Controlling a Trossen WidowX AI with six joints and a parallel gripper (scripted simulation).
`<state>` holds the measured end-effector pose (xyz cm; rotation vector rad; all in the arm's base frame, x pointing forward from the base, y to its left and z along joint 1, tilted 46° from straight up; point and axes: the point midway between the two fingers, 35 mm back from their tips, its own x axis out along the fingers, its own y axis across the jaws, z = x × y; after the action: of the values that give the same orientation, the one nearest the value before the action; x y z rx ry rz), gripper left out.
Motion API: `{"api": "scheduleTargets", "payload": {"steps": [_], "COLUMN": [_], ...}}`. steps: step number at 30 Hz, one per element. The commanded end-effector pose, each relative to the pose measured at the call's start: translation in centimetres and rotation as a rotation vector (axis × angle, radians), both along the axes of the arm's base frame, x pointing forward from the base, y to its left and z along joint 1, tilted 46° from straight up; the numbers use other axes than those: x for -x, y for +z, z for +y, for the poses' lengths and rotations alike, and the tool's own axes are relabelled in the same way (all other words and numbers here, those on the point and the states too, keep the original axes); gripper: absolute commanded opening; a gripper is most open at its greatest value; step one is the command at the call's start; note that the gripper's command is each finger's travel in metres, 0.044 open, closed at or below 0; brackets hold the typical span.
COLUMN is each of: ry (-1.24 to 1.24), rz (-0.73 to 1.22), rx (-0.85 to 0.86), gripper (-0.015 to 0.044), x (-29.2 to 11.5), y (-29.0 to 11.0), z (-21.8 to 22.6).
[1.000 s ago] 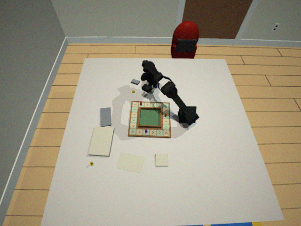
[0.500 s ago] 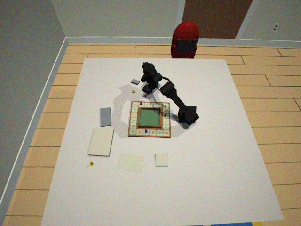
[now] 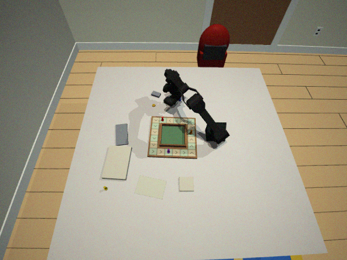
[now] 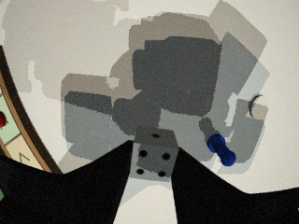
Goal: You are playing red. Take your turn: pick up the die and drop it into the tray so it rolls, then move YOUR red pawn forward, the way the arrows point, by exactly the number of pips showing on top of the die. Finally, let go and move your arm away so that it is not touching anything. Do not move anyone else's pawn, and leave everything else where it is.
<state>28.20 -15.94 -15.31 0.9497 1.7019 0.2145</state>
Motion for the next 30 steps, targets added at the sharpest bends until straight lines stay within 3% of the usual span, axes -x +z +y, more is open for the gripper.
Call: {"api": "scheduleTargets", "payload": {"steps": [1,23,30], "ry": [0.005,0.015,-0.036], "rz": [-0.008,0.011,0.059], "rx": [0.013,-0.016,-0.009], "gripper": [0.0,0.0,0.0], "x": [-0.5,-1.3,-1.9], "y": [0.9,7.3,8.9], "z": [-1.2,-6.9,-5.7]}}
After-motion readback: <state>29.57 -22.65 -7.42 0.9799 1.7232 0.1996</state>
